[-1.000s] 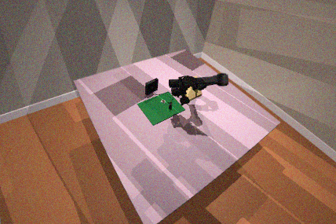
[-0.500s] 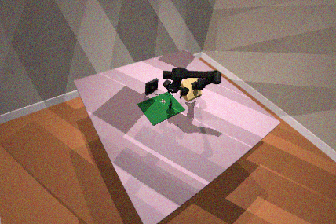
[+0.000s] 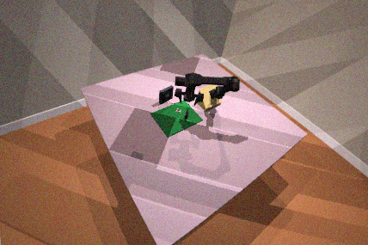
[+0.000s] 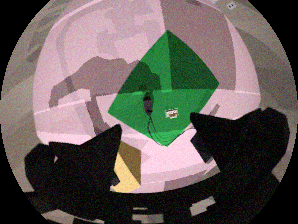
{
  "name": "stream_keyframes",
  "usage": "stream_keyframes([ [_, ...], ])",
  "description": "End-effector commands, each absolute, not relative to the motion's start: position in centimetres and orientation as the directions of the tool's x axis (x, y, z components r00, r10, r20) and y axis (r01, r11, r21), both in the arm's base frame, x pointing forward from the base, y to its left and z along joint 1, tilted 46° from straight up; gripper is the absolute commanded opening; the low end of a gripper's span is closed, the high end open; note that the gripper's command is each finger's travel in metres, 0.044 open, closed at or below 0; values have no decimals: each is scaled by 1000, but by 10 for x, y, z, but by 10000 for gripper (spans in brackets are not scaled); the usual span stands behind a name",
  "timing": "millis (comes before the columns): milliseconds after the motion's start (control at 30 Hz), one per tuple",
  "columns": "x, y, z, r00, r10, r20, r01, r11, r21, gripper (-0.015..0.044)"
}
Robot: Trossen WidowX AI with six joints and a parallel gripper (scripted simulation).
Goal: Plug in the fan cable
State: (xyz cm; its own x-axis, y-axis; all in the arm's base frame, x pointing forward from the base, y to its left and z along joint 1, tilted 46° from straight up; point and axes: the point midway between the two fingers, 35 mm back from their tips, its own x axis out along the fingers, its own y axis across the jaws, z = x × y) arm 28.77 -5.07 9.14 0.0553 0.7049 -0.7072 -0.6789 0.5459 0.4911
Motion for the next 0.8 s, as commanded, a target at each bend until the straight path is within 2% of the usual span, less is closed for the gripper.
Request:
stream_keyframes([
  [0, 288, -23, 66, 43, 712, -701, -678, 536, 503, 440],
  [133, 286, 7, 40, 42, 717, -696, -679, 532, 506, 440],
  [767, 288, 24, 24, 42, 716, -697, -679, 532, 506, 440],
])
